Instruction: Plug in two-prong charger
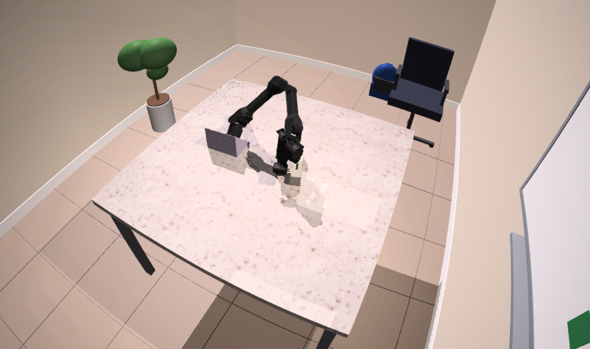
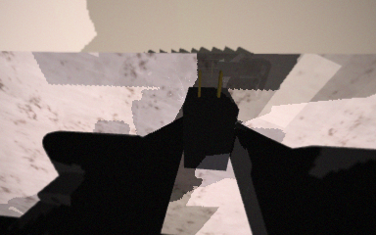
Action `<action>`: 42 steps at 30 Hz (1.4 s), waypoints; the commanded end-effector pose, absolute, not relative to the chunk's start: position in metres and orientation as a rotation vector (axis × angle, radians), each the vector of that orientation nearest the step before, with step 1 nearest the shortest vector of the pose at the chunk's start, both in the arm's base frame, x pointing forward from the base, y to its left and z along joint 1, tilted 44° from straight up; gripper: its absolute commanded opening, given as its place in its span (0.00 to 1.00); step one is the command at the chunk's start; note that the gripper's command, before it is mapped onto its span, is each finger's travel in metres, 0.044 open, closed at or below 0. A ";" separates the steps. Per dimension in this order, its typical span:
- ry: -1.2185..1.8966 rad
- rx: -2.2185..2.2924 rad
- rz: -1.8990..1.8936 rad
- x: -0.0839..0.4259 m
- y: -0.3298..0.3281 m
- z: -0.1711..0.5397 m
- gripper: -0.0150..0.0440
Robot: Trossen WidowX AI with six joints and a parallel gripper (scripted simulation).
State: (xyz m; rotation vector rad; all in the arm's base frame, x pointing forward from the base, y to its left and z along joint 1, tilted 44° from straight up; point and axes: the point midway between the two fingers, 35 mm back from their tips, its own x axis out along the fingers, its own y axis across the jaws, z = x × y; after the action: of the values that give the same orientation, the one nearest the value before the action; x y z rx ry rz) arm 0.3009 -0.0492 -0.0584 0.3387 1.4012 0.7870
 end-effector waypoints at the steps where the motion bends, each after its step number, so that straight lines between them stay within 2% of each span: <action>1: 1.400 0.347 0.786 0.302 -0.049 -0.057 0.25; 42: 1.400 0.347 0.786 0.309 -0.047 -0.055 0.25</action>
State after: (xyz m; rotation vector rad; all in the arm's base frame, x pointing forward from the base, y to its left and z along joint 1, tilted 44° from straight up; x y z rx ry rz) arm 0.3081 -0.0474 -0.0561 0.3392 1.4013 0.7874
